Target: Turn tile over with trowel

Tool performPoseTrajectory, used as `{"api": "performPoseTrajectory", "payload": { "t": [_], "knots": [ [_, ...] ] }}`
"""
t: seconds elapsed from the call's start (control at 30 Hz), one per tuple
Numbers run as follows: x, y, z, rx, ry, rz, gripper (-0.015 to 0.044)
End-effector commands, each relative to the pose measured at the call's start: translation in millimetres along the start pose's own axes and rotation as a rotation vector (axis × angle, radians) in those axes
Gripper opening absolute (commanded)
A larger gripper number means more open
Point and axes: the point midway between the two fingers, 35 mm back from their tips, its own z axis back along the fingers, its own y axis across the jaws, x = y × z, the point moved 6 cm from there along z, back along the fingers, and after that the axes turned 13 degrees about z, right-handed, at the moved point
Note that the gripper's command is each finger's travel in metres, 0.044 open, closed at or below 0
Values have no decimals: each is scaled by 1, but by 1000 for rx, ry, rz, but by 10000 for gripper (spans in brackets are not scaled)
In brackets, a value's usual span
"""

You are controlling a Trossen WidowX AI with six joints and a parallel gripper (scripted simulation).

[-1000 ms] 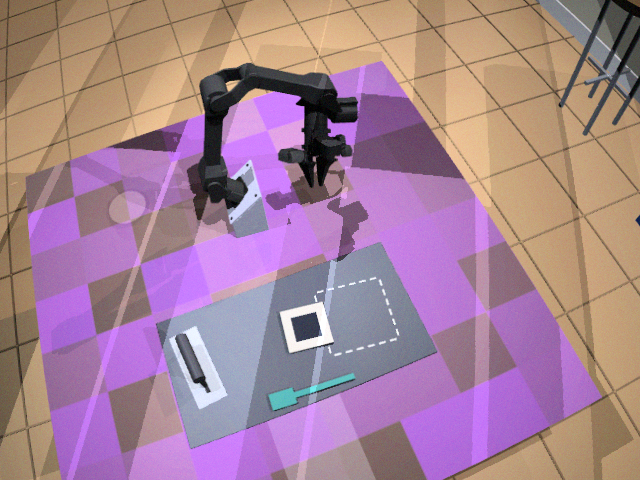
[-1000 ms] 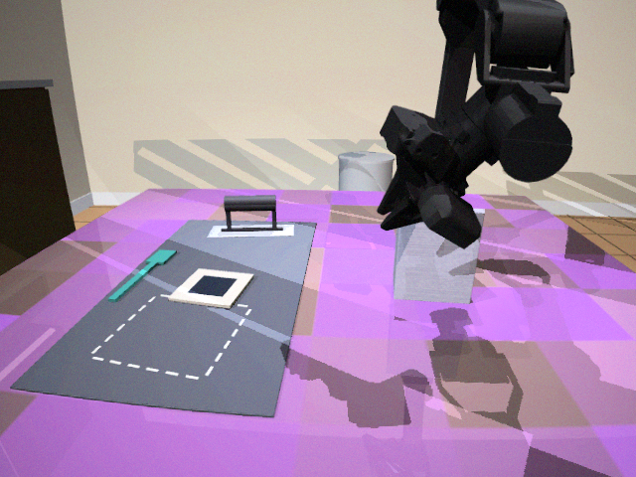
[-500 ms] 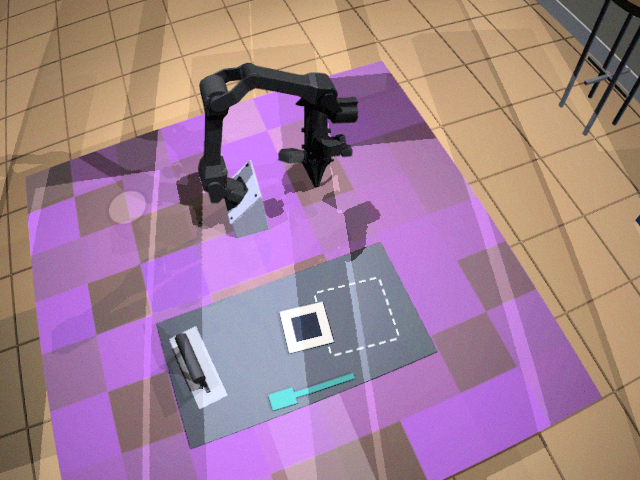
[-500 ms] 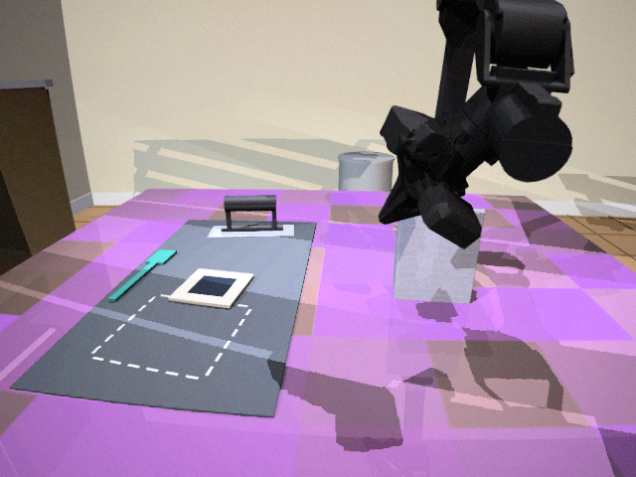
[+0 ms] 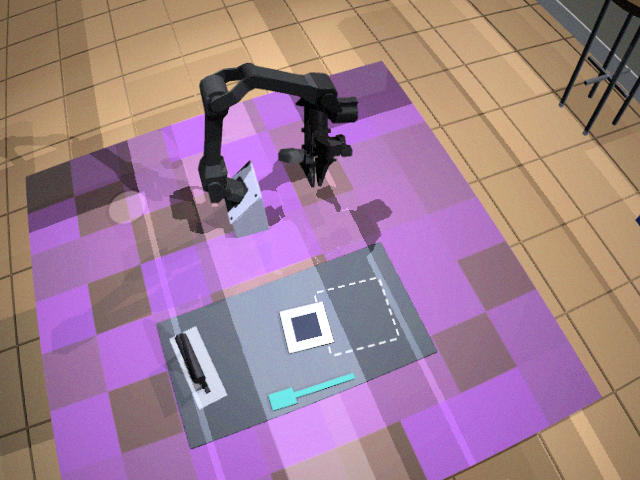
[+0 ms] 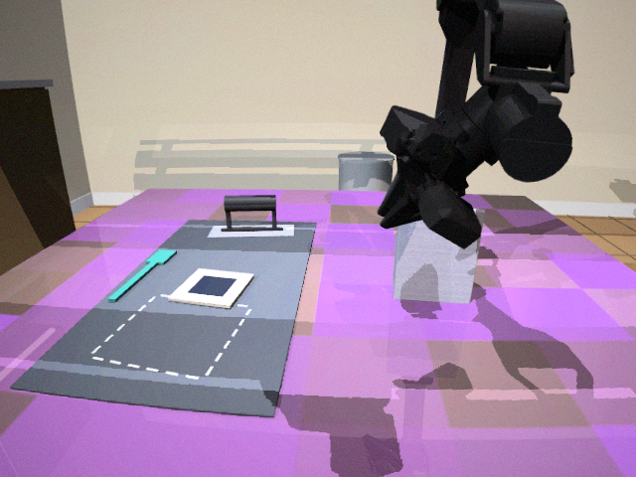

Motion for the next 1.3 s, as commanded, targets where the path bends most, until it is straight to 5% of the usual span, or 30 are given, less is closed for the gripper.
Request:
{"api": "performPoseTrajectory", "payload": {
  "t": [0.0,0.57,0.7,1.13,1.27],
  "knots": [
    [0,0,0,0,0,0,100],
    [0,0,0,0,0,0,100],
    [0,0,0,0,0,0,0],
    [0,0,0,0,0,0,0],
    [0,0,0,0,0,0,100]
  ]
}}
